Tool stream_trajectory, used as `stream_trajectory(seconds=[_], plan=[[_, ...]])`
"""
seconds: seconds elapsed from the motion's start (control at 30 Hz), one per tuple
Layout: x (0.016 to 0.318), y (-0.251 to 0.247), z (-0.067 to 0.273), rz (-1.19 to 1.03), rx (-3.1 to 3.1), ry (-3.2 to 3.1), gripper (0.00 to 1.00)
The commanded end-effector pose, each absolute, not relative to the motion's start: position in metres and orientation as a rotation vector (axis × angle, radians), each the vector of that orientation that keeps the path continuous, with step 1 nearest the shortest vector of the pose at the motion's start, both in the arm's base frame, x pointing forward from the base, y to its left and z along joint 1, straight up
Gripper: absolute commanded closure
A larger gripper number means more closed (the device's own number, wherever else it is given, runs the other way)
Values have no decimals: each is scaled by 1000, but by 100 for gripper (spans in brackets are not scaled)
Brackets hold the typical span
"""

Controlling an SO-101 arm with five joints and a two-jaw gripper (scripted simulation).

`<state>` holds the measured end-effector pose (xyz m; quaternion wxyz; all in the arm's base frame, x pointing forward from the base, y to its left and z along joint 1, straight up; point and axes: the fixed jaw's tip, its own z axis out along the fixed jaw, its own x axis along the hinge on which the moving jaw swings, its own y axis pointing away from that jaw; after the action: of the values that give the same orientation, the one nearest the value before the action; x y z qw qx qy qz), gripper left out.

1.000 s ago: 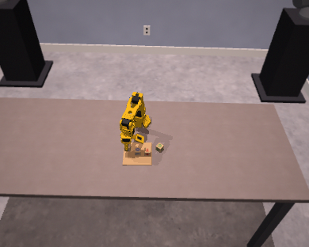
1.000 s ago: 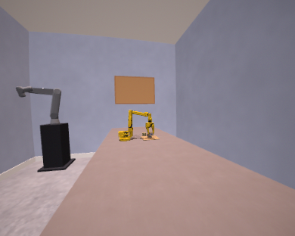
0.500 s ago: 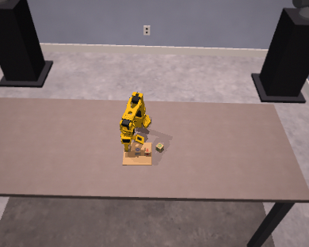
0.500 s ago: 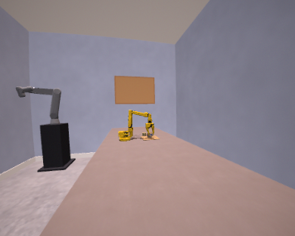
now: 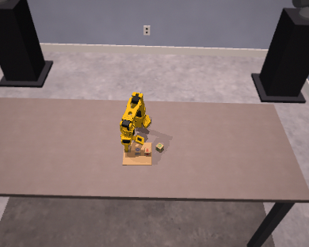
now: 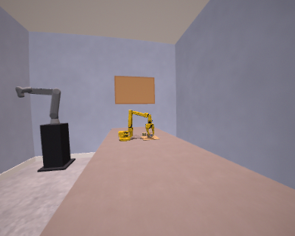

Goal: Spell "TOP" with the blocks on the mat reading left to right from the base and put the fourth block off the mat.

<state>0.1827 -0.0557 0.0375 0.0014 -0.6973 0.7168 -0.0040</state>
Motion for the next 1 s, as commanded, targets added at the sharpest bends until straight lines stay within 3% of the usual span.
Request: stream_trajectory(seconds=[0.0,0.97], plan=[[194,-60,49,-140,-2152,2214,100],[194,-60,40,-140,-2151,2214,100]])
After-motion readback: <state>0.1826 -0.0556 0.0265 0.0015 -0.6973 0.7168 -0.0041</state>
